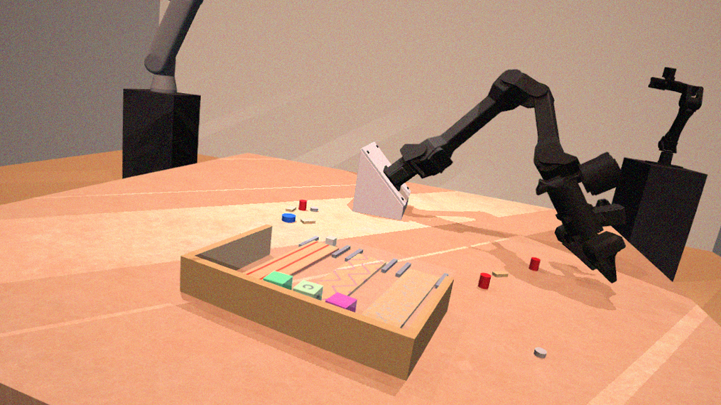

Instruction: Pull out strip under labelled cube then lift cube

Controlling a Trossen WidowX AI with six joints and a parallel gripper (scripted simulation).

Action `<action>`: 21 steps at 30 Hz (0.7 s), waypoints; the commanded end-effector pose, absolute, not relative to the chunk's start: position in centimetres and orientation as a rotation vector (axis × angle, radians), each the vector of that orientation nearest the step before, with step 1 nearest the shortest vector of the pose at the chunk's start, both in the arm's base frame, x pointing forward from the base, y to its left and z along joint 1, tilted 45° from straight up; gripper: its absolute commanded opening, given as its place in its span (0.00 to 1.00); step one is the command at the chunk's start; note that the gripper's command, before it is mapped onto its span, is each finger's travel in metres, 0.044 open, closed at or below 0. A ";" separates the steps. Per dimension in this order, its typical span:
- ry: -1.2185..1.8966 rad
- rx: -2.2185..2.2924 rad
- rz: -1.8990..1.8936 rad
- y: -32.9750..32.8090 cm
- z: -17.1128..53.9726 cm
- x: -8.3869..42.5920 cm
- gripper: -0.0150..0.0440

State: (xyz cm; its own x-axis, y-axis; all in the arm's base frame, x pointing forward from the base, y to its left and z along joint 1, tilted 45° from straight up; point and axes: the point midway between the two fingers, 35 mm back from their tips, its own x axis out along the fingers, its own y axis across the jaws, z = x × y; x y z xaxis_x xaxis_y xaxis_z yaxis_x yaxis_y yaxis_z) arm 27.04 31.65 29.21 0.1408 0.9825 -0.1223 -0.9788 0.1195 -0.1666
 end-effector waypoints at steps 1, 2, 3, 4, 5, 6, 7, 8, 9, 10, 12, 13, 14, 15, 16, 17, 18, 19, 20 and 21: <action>0.058 -0.201 1.322 28.3 27.2 30.0 0.93; 0.078 -0.192 1.291 27.3 26.7 30.7 0.93; 0.102 -0.180 1.255 26.1 26.1 31.6 0.93; 0.125 -0.167 1.218 24.8 25.5 32.4 0.93; 0.145 -0.154 1.189 23.8 25.0 33.1 0.93; 0.170 -0.135 1.159 22.6 24.5 33.7 0.93; 0.198 -0.111 1.124 21.2 23.9 34.3 0.93; 0.228 -0.083 1.084 19.7 23.2 35.0 0.93; 0.257 -0.055 1.044 18.1 22.5 35.6 0.93; 0.284 -0.025 1.003 16.4 21.8 36.1 0.93; 0.335 0.038 0.921 13.2 20.4 36.8 0.93; 0.359 0.072 0.879 11.6 19.8 37.1 0.93; 0.380 0.106 0.838 9.9 19.1 37.3 0.93; 0.401 0.141 0.796 8.3 18.5 37.3 0.93; 0.420 0.176 0.753 6.7 17.9 37.3 0.93; 0.439 0.215 0.708 5.0 17.2 37.3 0.93; 0.456 0.256 0.663 3.4 16.6 37.1 0.93; 0.471 0.297 0.617 1.7 15.9 36.8 0.93; 0.484 0.339 0.571 0.1 15.3 36.5 0.93; 0.496 0.382 0.525 -1.5 14.7 36.1 0.93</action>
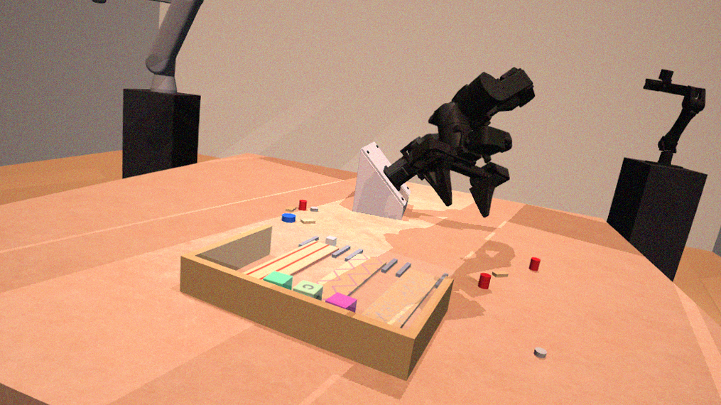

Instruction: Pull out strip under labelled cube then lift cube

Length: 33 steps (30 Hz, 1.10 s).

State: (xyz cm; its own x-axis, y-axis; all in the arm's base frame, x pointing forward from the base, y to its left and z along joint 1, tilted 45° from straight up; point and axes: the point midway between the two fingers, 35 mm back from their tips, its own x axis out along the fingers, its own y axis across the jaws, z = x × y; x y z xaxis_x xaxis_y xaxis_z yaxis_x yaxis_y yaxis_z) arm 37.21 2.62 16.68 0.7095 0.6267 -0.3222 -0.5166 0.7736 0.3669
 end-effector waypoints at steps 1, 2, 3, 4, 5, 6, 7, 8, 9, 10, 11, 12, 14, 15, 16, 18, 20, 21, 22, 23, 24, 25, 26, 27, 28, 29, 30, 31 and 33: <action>0.506 0.426 0.480 -3.0 14.1 35.6 0.93; 0.514 0.470 0.434 -4.5 13.5 35.0 0.93; 0.520 0.515 0.388 -5.9 12.9 34.4 0.93; 0.525 0.561 0.342 -7.2 12.3 33.7 0.93; 0.527 0.607 0.297 -8.5 11.8 32.9 0.93; 0.528 0.653 0.252 -9.8 11.2 32.1 0.93; 0.526 0.700 0.207 -11.0 10.7 31.3 0.93; 0.524 0.739 0.170 -11.9 10.3 30.5 0.93; 0.522 0.763 0.148 -12.4 10.0 30.1 0.93; 0.521 0.771 0.141 -12.6 10.0 29.9 0.93; 0.521 0.771 0.141 -12.6 10.0 29.9 0.93; 0.521 0.771 0.141 -12.6 10.0 29.9 0.93; 0.521 0.771 0.141 -12.6 10.0 29.9 0.93; 0.521 0.771 0.141 -12.6 10.0 29.9 0.93; 0.521 0.771 0.141 -12.6 10.0 29.9 0.93; 0.521 0.771 0.141 -12.6 10.0 29.9 0.93; 0.521 0.771 0.141 -12.6 10.0 29.9 0.93; 0.521 0.771 0.141 -12.6 10.0 29.9 0.93; 0.521 0.771 0.141 -12.6 10.0 29.9 0.93; 0.521 0.771 0.141 -12.6 10.0 29.9 0.93; 0.521 0.771 0.141 -12.6 10.0 29.9 0.93; 0.521 0.771 0.141 -12.6 10.0 29.9 0.93; 0.521 0.771 0.141 -12.6 10.0 29.9 0.93; 0.521 0.771 0.141 -12.6 10.0 29.9 0.93; 0.521 0.771 0.141 -12.6 10.0 29.9 0.93; 0.521 0.771 0.141 -12.6 10.0 29.9 0.93; 0.521 0.771 0.141 -12.6 10.0 29.9 0.93; 0.524 0.773 0.140 -12.6 9.9 30.0 0.89; 0.553 0.792 0.135 -12.6 9.7 30.5 0.80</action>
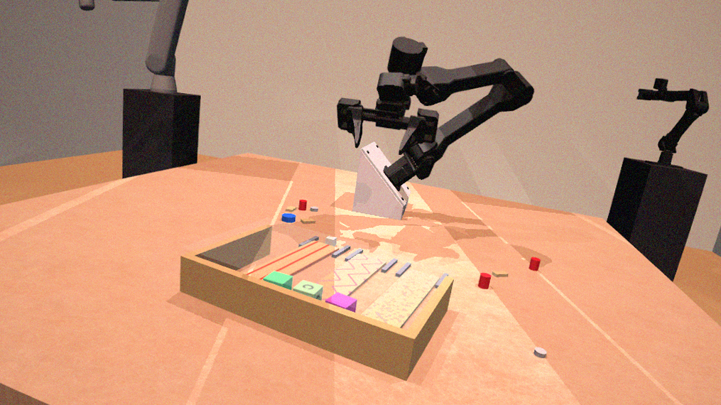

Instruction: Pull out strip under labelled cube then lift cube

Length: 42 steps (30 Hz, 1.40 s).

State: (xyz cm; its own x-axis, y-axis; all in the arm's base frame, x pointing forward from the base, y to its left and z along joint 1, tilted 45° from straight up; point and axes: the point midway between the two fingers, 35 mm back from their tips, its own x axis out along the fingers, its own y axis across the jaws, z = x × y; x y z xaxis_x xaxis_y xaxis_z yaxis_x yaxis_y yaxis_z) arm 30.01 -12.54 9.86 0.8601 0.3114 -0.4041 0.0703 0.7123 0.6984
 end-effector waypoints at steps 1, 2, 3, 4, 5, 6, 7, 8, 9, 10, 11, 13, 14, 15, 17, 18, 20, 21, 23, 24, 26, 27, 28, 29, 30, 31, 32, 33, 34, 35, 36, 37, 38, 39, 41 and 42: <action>0.579 0.807 0.131 -12.6 9.5 30.9 0.75; 0.612 0.825 0.126 -12.5 9.3 31.5 0.71; 0.648 0.840 0.125 -12.5 9.0 32.0 0.67; 0.682 0.850 0.127 -12.4 8.7 32.5 0.62; 0.716 0.856 0.133 -12.2 8.4 33.0 0.58; 0.755 0.861 0.142 -12.1 8.1 33.5 0.53; 0.798 0.866 0.152 -11.8 7.8 34.0 0.49; 0.843 0.870 0.163 -11.6 7.4 34.5 0.44; 0.889 0.873 0.174 -11.3 7.0 35.0 0.40; 0.935 0.876 0.187 -10.9 6.7 35.4 0.35; 0.981 0.877 0.199 -10.5 6.3 35.8 0.31; 1.075 0.877 0.227 -9.7 5.6 36.6 0.25; 1.123 0.876 0.241 -9.2 5.3 36.9 0.25; 1.171 0.874 0.256 -8.8 5.0 37.2 0.25; 1.267 0.868 0.288 -7.7 4.4 37.6 0.25; 1.309 0.864 0.303 -7.3 4.2 37.8 0.25; 1.392 0.856 0.333 -6.3 3.8 38.1 0.25; 1.432 0.851 0.349 -5.8 3.6 38.1 0.25; 1.481 0.844 0.367 -5.2 3.4 38.2 0.25; 1.487 0.844 0.369 -5.2 3.4 38.2 0.25; 1.487 0.844 0.369 -5.2 3.4 38.2 0.25; 1.487 0.844 0.369 -5.2 3.4 38.2 0.25; 1.487 0.844 0.369 -5.1 3.4 38.3 0.25; 1.487 0.844 0.370 -5.0 3.5 38.3 0.25; 1.487 0.844 0.370 -5.0 3.5 38.3 0.25; 1.487 0.844 0.370 -5.0 3.5 38.3 0.25; 1.487 0.844 0.369 -4.9 3.4 38.3 0.25; 1.487 0.844 0.369 -4.9 3.4 38.3 0.25; 1.487 0.844 0.369 -4.7 3.3 38.4 0.25; 1.487 0.843 0.369 -4.6 3.1 38.4 0.25; 1.486 0.843 0.369 -4.5 3.0 38.4 0.25; 1.486 0.843 0.369 -4.4 2.9 38.4 0.25; 1.486 0.843 0.369 -4.3 2.8 38.5 0.25; 1.486 0.843 0.369 -4.2 2.6 38.5 0.25; 1.486 0.843 0.369 -4.0 2.4 38.6 0.25; 1.486 0.843 0.369 -3.9 2.3 38.6 0.25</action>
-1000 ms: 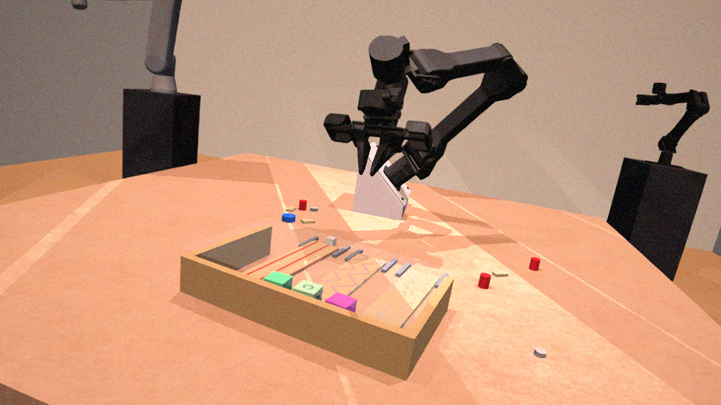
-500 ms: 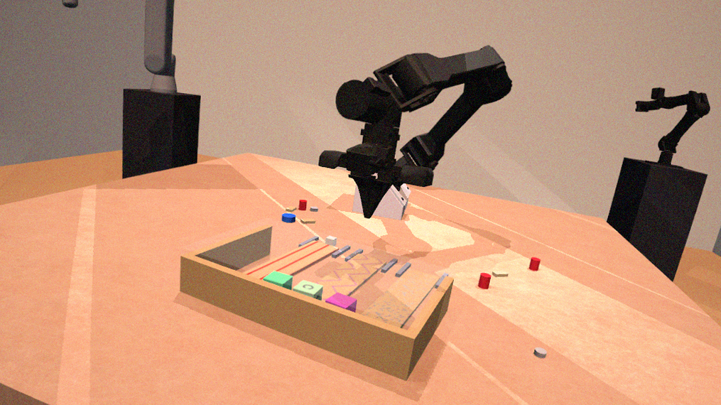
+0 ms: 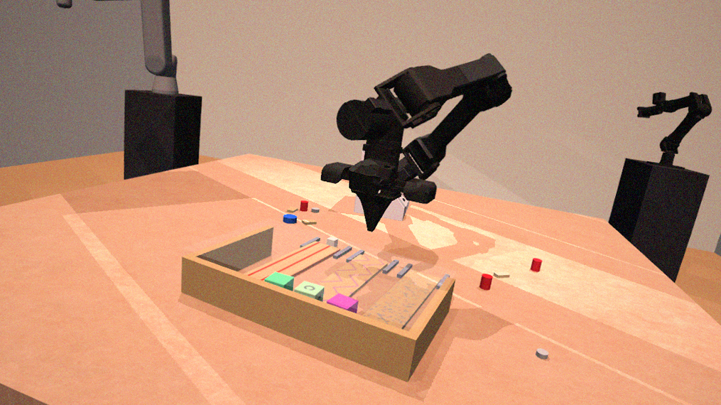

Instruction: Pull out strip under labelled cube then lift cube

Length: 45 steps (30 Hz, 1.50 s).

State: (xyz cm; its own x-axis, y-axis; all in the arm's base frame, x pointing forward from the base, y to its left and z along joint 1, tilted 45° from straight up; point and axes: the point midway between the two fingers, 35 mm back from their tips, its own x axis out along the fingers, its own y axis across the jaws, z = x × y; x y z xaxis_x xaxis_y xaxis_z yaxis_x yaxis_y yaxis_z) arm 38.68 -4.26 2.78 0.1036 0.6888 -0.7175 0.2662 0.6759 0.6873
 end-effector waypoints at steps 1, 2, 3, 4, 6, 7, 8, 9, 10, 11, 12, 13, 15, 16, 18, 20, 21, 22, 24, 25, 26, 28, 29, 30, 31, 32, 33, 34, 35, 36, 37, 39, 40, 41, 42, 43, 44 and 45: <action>1.486 0.843 0.369 -3.7 2.2 38.6 0.25; 1.486 0.843 0.369 -3.6 2.1 38.6 0.25; 1.486 0.843 0.369 -3.5 1.9 38.7 0.25; 1.486 0.843 0.369 -3.4 1.8 38.7 0.25; 1.486 0.843 0.369 -3.2 1.6 38.7 0.25; 1.486 0.843 0.369 -3.0 1.5 38.7 0.25; 1.486 0.843 0.369 -2.9 1.4 38.8 0.25; 1.486 0.843 0.369 -2.8 1.2 38.8 0.25; 1.486 0.843 0.369 -2.7 1.1 38.8 0.25; 1.486 0.844 0.369 -2.6 1.0 38.8 0.25; 1.486 0.844 0.369 -2.5 0.9 38.8 0.25; 1.486 0.844 0.369 -2.3 0.8 38.9 0.25; 1.486 0.844 0.369 -2.1 0.6 38.9 0.25; 1.486 0.844 0.370 -2.0 0.5 38.9 0.25; 1.486 0.844 0.370 -1.7 0.3 38.9 0.25; 1.486 0.844 0.370 -1.4 0.1 38.9 0.25; 1.486 0.844 0.370 -1.3 0.0 39.0 0.25; 1.486 0.844 0.370 -1.2 -0.1 39.0 0.25; 1.486 0.845 0.371 -0.9 -0.4 39.0 0.25; 1.486 0.845 0.371 -0.8 -0.5 39.0 0.25; 1.486 0.845 0.371 -0.7 -0.6 39.0 0.25; 1.486 0.845 0.371 -0.4 -0.8 39.0 0.25; 1.486 0.845 0.372 -0.3 -0.9 39.0 0.25; 1.486 0.846 0.372 -0.2 -1.0 39.0 0.25; 1.486 0.846 0.372 -0.1 -1.1 39.0 0.25; 1.486 0.846 0.372 0.0 -1.2 39.0 0.25; 1.486 0.846 0.372 0.1 -1.2 39.0 0.25; 1.486 0.846 0.372 0.1 -1.2 39.0 0.25; 1.486 0.846 0.372 0.1 -1.2 39.0 0.25; 1.486 0.846 0.372 0.1 -1.2 39.0 0.25; 1.486 0.846 0.372 0.1 -1.2 39.0 0.25; 1.486 0.846 0.372 0.1 -1.2 39.0 0.25; 1.486 0.846 0.372 0.1 -1.2 39.0 0.25; 1.486 0.846 0.372 0.1 -1.2 39.0 0.25; 1.486 0.846 0.372 0.1 -1.2 39.0 0.25; 1.486 0.846 0.372 0.1 -1.2 39.0 0.25; 1.486 0.846 0.372 0.1 -1.2 39.0 0.25; 1.486 0.846 0.372 0.1 -1.2 39.0 0.25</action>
